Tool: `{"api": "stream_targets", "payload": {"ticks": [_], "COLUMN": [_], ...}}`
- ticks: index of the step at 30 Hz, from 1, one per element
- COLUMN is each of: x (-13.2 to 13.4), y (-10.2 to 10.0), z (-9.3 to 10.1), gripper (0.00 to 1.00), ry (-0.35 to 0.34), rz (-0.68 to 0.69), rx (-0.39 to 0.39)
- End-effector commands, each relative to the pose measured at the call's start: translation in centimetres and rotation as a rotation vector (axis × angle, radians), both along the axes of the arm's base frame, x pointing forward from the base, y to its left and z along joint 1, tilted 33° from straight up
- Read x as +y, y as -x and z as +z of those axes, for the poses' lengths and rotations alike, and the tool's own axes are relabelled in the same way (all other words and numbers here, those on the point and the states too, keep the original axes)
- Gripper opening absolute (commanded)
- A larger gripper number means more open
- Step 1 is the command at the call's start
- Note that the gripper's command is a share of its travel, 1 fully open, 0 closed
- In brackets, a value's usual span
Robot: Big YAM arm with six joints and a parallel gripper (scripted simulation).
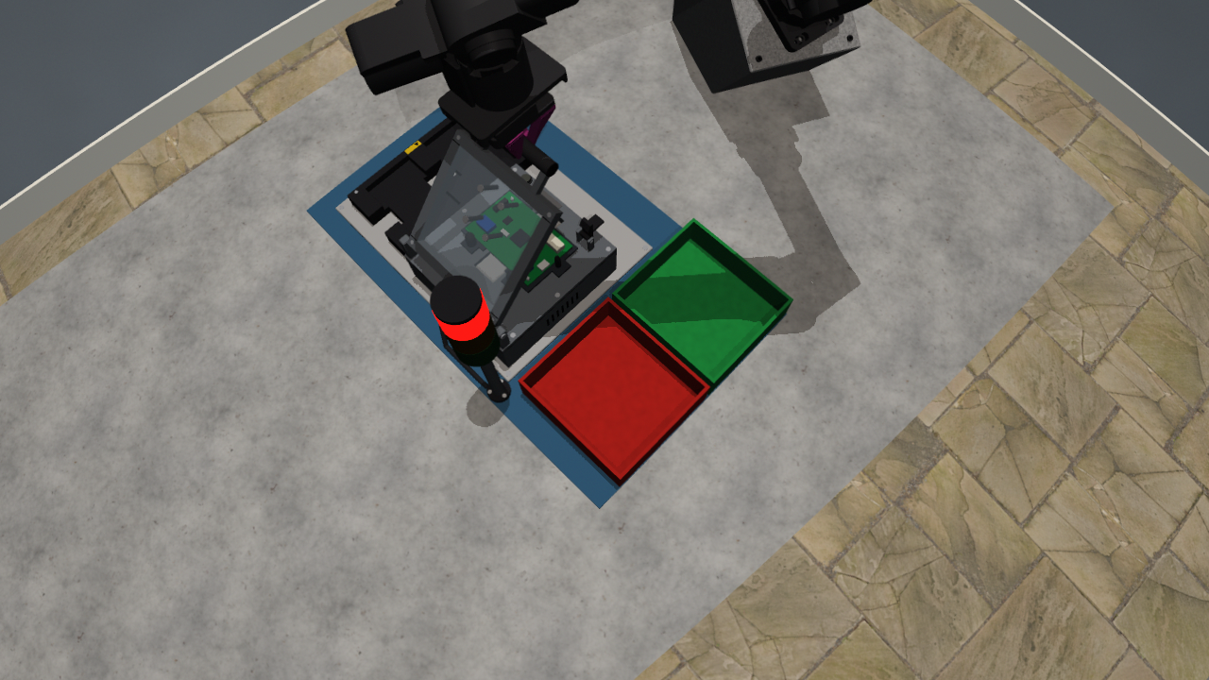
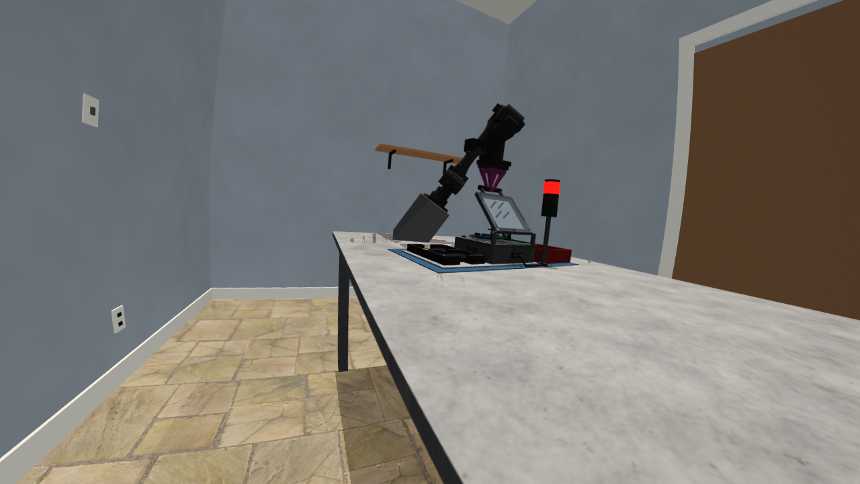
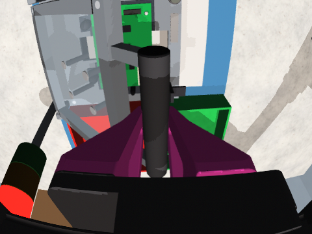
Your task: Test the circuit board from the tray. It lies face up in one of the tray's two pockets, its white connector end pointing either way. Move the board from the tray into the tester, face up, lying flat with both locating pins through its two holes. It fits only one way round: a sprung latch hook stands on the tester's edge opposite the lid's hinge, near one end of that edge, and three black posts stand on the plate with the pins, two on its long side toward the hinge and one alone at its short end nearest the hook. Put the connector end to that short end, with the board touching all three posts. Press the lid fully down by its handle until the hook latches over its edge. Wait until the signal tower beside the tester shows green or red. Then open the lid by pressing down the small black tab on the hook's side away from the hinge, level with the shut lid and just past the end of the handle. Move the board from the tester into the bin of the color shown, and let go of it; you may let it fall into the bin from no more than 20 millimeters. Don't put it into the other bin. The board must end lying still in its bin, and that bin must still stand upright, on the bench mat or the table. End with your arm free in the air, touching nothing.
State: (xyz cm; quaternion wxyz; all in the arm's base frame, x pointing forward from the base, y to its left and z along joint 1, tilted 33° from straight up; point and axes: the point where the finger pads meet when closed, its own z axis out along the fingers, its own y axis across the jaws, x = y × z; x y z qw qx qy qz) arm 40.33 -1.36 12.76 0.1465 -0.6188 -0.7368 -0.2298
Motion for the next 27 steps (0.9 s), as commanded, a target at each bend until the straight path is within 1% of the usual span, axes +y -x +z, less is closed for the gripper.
{"api": "stream_targets", "payload": {"ticks": [1,16,17,20,25,26,27], "x": [-2.37,-2.37,-2.46,-2.43,-2.43,-2.51,-2.51], "y": [-5.16,-5.16,-5.50,-5.41,-5.41,-5.75,-5.75], "z": [5.55,5.55,4.81,5.65,5.68,5.00,5.00], "gripper": [0.00,0.00,0.00,0.00,0.00,0.00,0.00], "ry": [0.021,0.021,0.015,0.020,0.020,0.015,0.015], "rz": [-0.059,-0.059,-0.059,-0.059,-0.059,-0.060,-0.060], "rx": [-0.162,-0.162,-0.140,-0.159,-0.160,-0.140,-0.140]}}
